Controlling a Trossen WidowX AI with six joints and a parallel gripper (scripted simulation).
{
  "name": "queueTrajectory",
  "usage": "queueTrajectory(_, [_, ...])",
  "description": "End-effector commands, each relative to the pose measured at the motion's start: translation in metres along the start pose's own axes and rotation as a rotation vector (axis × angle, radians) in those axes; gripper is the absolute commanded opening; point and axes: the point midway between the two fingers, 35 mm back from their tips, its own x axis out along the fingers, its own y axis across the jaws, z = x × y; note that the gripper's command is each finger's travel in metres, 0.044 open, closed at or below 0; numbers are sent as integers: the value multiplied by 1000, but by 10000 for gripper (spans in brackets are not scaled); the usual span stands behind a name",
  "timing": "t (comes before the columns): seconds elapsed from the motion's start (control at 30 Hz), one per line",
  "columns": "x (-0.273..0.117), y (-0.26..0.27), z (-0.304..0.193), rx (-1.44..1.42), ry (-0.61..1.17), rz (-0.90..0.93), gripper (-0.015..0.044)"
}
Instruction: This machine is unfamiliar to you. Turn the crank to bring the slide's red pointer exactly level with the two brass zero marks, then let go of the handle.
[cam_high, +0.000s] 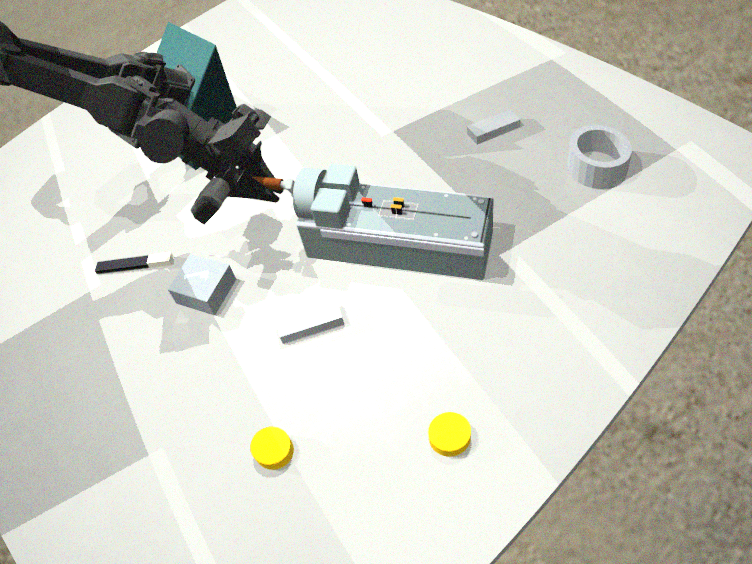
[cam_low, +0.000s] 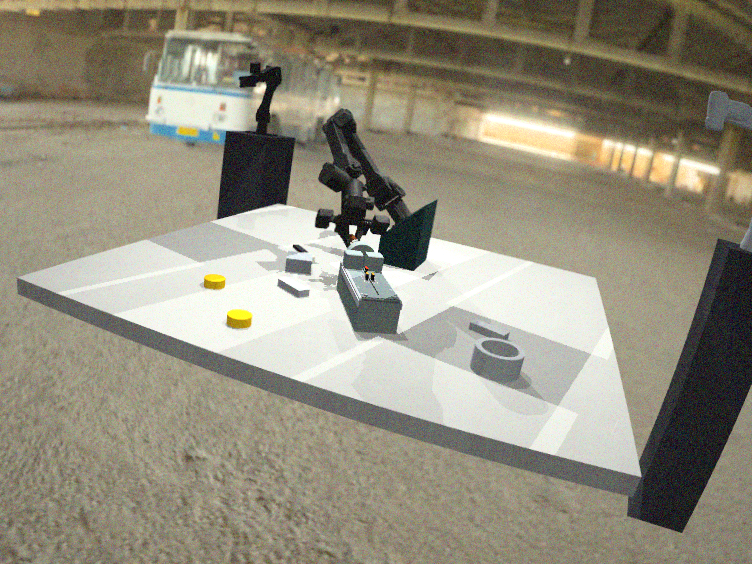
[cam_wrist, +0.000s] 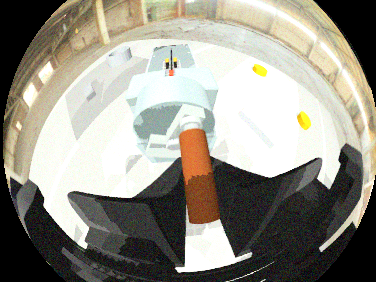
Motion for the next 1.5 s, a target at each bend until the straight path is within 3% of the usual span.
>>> queueTrajectory(0.0, [-1,2,1,0,-4,5,0])
queueTrajectory(1.4, [0,1,0,-3,-1,2,0])
queueTrajectory(1.47, [0,1,0,-3,-1,2,53])
